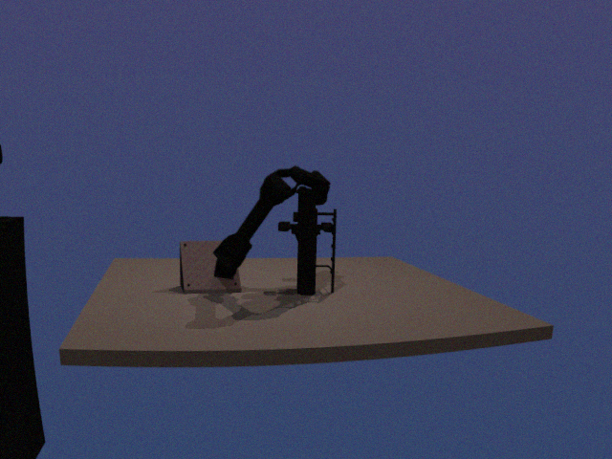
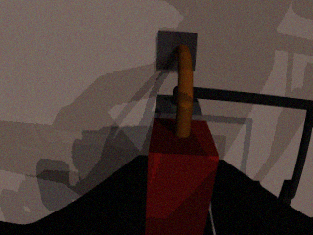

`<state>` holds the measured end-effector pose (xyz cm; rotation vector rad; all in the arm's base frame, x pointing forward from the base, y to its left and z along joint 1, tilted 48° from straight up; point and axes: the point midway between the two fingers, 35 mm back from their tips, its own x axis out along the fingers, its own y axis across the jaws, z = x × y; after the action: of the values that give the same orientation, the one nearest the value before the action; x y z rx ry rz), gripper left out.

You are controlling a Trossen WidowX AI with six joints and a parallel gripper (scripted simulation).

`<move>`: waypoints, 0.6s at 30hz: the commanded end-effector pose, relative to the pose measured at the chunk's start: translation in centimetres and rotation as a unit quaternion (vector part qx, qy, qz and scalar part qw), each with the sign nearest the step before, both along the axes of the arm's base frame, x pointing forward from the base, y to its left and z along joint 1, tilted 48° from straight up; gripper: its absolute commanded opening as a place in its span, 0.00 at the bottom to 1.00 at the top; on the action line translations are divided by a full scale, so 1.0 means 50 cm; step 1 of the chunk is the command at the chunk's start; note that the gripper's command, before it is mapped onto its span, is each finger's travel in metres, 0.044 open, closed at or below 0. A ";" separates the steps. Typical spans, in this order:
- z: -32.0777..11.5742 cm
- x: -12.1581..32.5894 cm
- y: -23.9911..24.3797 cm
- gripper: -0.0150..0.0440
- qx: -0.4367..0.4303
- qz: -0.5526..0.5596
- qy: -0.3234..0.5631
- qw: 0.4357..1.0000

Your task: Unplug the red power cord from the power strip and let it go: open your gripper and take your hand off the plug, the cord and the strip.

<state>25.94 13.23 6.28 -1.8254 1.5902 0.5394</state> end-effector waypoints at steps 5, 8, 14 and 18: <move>-0.001 0.000 0.001 0.25 0.000 0.000 0.000 1.000; -0.005 0.002 0.006 0.25 0.000 0.000 0.000 1.000; -0.016 0.005 0.020 0.25 0.000 0.000 0.000 1.000; -0.025 0.007 0.029 0.25 0.000 0.000 0.000 1.000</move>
<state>26.02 13.24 5.98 -1.8400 1.6146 0.5230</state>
